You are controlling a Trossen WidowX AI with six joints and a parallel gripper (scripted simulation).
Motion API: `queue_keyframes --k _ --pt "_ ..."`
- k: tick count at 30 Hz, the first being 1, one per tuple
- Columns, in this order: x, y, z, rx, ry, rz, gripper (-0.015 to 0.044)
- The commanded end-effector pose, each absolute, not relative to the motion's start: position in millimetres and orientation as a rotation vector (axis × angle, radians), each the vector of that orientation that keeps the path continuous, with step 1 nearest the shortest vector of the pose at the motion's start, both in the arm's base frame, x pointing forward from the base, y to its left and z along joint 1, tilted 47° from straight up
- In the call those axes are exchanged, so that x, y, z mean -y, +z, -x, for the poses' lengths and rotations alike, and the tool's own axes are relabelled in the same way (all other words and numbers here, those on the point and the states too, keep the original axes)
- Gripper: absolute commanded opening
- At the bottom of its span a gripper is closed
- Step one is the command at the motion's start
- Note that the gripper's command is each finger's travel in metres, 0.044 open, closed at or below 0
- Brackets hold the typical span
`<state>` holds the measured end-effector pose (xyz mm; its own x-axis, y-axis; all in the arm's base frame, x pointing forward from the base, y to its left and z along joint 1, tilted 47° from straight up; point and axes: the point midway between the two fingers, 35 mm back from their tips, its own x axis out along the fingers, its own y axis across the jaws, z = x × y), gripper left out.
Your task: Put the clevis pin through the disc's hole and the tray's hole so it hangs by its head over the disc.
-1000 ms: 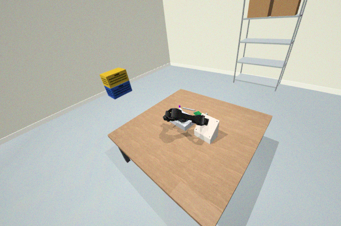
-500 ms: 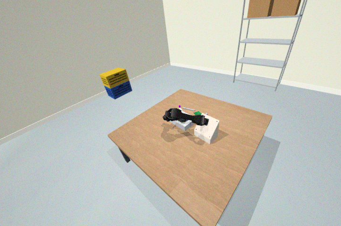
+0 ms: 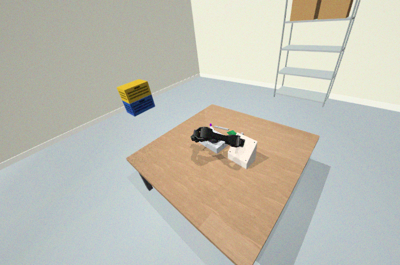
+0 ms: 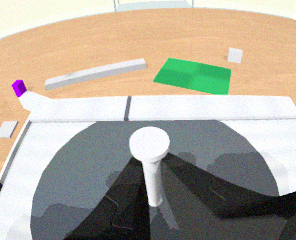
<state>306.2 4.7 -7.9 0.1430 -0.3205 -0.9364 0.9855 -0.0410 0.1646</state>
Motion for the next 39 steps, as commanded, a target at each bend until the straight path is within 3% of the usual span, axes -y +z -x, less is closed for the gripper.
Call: queue_keyframes --k 1,39 --pt "-5.3 -7.2 -308.9 -0.828 -1.272 -1.089 0.0000" --pt "-5.6 -5.3 -316.4 -0.828 -1.271 -1.089 0.0000"
